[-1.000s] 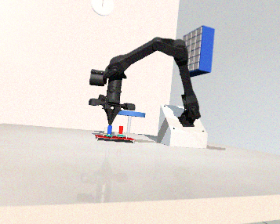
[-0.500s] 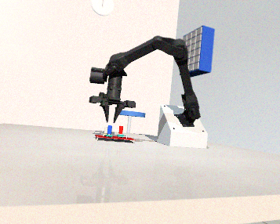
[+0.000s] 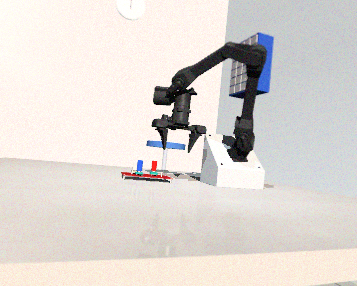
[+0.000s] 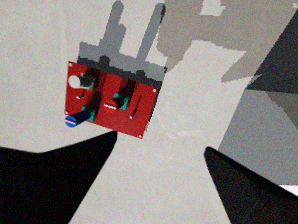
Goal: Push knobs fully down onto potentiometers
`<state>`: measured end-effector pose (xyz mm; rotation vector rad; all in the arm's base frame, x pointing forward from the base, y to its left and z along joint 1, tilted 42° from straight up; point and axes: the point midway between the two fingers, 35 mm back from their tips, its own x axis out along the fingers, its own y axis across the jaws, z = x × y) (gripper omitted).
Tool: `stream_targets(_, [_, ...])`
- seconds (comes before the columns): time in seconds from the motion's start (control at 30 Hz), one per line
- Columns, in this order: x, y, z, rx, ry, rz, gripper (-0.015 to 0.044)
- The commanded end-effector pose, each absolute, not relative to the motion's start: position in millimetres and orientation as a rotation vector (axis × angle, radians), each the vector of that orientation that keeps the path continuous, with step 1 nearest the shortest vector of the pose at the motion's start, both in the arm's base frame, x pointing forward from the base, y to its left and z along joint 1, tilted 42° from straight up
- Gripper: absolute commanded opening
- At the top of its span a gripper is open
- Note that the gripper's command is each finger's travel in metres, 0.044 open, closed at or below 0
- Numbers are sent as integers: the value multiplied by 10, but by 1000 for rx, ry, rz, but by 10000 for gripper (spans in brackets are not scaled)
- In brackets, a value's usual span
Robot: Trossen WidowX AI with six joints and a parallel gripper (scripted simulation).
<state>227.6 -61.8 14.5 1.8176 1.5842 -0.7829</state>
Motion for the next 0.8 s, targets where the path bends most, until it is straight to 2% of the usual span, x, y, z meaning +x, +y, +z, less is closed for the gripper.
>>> stream_targets(0.0, [1890, -507, 123, 1813, 1607, -777, 440])
stream_targets(0.77, [1869, -500, 122, 1813, 1608, -777, 440])
